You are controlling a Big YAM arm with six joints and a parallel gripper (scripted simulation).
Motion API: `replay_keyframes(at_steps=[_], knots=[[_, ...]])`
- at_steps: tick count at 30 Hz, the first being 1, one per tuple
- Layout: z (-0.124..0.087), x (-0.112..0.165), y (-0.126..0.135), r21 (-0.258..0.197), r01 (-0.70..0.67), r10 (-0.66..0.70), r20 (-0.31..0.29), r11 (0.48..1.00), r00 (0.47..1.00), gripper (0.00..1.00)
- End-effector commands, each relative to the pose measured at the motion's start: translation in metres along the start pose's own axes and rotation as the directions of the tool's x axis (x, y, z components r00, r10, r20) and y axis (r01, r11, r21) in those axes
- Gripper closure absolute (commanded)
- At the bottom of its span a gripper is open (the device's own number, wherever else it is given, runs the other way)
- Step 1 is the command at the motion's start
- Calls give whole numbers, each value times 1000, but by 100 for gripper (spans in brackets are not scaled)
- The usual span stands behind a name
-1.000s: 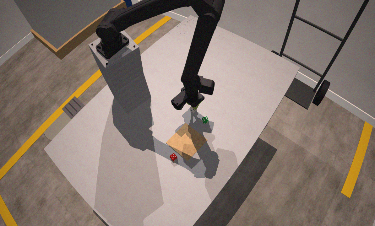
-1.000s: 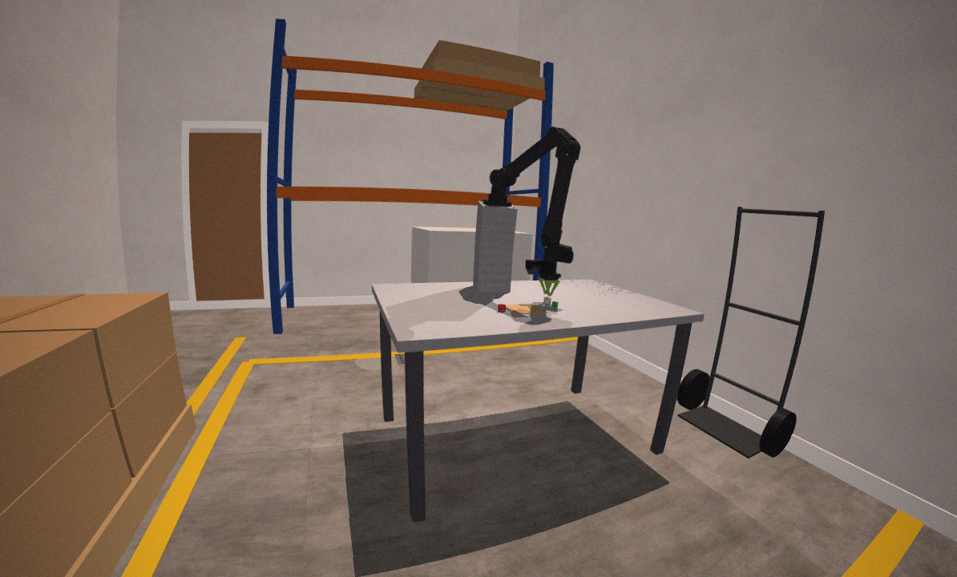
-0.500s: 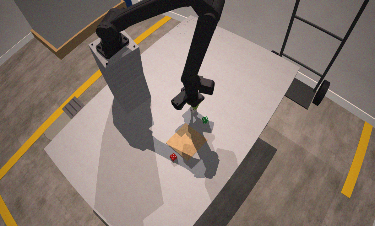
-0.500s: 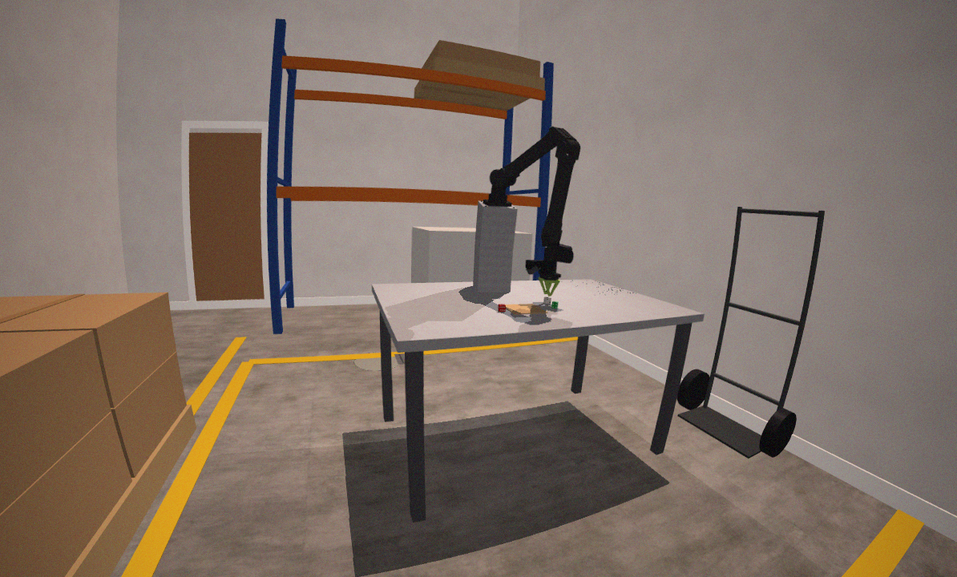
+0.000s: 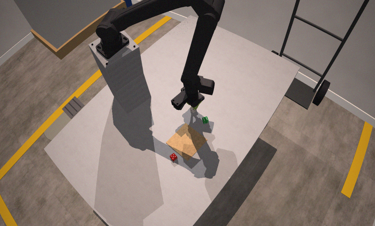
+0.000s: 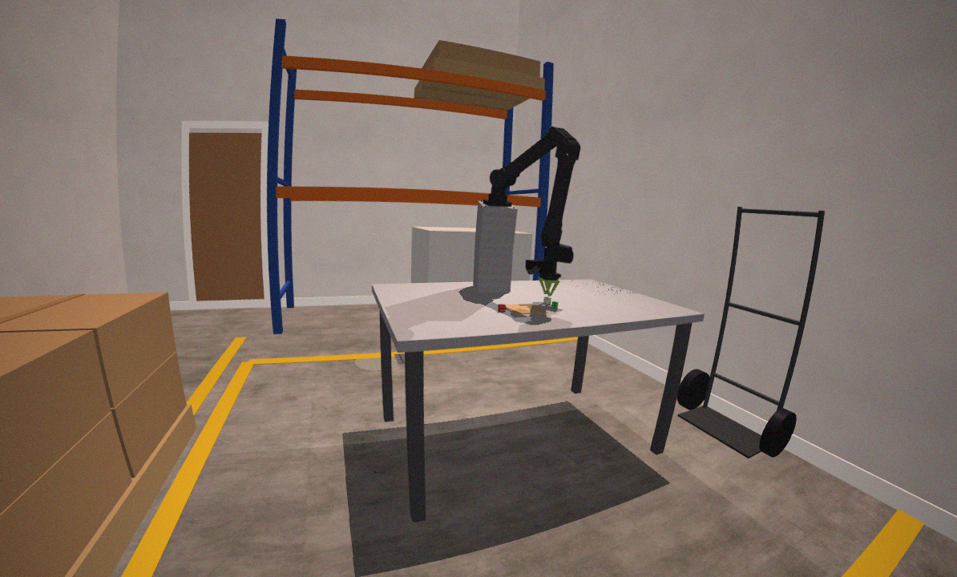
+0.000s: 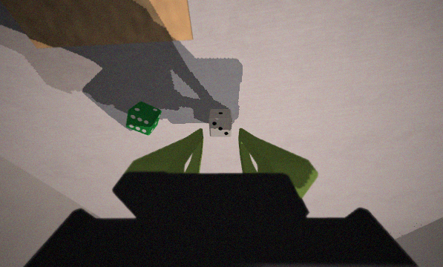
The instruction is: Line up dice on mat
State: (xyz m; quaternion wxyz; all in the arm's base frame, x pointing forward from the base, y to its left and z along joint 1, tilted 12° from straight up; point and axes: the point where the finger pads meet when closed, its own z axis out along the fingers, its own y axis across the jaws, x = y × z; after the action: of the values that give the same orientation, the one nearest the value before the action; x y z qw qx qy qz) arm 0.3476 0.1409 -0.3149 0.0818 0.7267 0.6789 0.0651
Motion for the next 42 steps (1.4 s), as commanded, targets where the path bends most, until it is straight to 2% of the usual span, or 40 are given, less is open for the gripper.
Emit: replay_keyframes(at_steps=[1, 8, 15, 17, 28, 32, 42], knots=[[4, -8, -9, 16, 2, -3, 8, 1000, 1000, 61], [7, -5, -1, 1, 0, 0, 1, 1000, 1000, 61], [12, -6, -6, 11, 3, -3, 5, 1000, 1000, 61], [16, -5, -1, 1, 0, 0, 1, 1000, 1000, 61], [34, -5, -2, 3, 1, -1, 2, 1000, 1000, 61], [34, -7, -10, 15, 5, -5, 7, 1000, 1000, 61], [35, -6, -6, 9, 4, -4, 4, 1000, 1000, 61]])
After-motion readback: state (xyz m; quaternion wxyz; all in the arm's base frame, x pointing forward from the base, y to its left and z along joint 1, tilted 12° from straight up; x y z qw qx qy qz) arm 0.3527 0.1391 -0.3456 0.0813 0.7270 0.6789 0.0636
